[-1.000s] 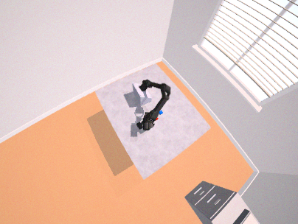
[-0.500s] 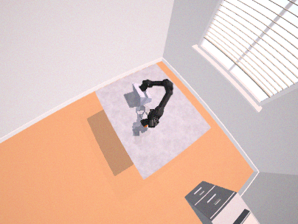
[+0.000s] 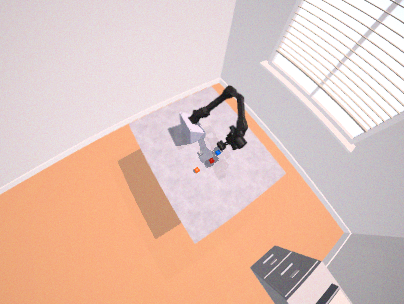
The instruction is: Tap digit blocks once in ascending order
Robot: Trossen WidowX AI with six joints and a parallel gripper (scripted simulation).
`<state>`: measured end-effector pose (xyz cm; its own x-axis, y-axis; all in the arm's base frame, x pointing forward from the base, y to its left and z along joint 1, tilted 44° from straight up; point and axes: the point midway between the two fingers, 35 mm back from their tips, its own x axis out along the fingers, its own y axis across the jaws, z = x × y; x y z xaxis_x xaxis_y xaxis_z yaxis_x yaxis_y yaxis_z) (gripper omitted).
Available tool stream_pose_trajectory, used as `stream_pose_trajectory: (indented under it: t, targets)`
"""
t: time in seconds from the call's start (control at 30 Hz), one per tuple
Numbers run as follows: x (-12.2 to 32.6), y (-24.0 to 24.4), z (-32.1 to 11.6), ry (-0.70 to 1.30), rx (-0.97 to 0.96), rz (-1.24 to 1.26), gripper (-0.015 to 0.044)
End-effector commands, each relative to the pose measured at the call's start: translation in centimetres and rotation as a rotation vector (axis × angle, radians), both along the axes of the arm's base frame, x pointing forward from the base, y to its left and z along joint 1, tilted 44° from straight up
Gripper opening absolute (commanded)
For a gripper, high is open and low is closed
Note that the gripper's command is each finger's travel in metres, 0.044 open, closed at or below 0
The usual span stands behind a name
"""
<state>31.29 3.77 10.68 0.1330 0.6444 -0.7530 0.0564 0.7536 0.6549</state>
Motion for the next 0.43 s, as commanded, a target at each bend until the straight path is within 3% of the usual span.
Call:
stream_pose_trajectory:
  t: [0.0, 0.17, 0.4]
  targets:
    - [-3.7, 3.8, 4.5, -0.012, 0.023, 0.005, 0.0400]
    - [-6.8, 5.9, 7.0, -0.023, 0.043, 0.015, 0.0400]
    - [-6.9, 6.0, 7.0, -0.023, 0.044, 0.015, 0.0400]
